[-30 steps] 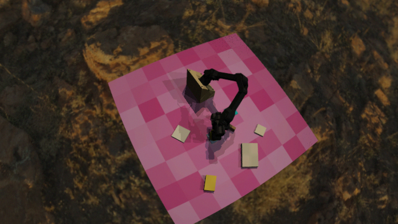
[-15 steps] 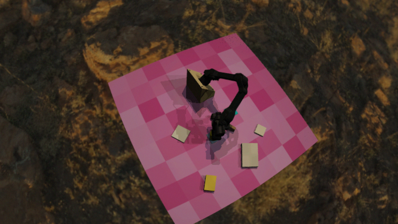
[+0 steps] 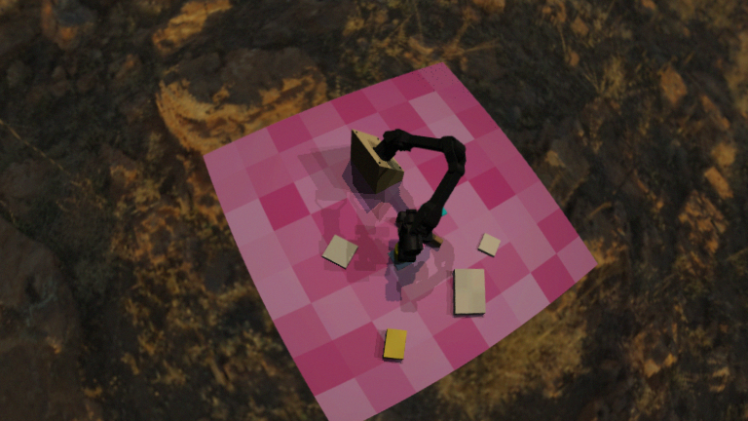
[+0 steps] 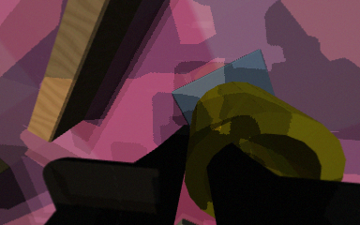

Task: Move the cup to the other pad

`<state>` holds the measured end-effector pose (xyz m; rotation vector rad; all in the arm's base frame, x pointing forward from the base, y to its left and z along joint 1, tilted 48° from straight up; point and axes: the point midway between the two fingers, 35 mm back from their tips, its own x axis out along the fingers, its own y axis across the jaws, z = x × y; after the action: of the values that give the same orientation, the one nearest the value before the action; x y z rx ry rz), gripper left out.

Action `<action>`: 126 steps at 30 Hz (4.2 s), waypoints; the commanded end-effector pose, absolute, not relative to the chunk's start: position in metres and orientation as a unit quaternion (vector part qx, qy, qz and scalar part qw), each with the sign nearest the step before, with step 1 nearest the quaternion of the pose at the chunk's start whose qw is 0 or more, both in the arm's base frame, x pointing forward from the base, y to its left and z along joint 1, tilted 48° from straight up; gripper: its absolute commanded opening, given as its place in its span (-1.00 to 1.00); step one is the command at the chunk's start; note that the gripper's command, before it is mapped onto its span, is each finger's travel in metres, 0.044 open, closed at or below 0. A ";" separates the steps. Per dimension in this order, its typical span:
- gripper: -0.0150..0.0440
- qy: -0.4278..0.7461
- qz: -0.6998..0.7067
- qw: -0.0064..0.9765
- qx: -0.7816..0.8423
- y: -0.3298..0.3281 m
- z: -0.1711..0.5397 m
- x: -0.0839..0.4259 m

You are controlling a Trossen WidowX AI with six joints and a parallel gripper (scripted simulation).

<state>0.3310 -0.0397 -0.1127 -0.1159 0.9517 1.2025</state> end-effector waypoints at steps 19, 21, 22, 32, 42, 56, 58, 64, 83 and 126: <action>-0.49 0.429 0.539 0.724 -0.052 -0.080 -0.077 0.330; -0.49 0.429 0.539 0.724 -0.052 -0.080 -0.077 0.330; -0.49 0.429 0.539 0.724 -0.052 -0.080 -0.077 0.330; -0.49 0.429 0.539 0.723 -0.052 -0.078 -0.075 0.329; -0.49 0.429 0.540 0.723 -0.054 -0.067 -0.062 0.322; -0.49 0.429 0.540 0.722 -0.054 -0.050 -0.044 0.311; -0.49 0.429 0.541 0.722 -0.054 -0.048 -0.041 0.310; -0.49 0.429 0.541 0.722 -0.054 -0.041 -0.033 0.305; -0.49 0.429 0.541 0.721 -0.053 -0.018 -0.007 0.291; -0.49 0.429 0.542 0.721 -0.052 0.031 0.046 0.261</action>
<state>0.2636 0.0268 0.0422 -0.1253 0.9468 1.1972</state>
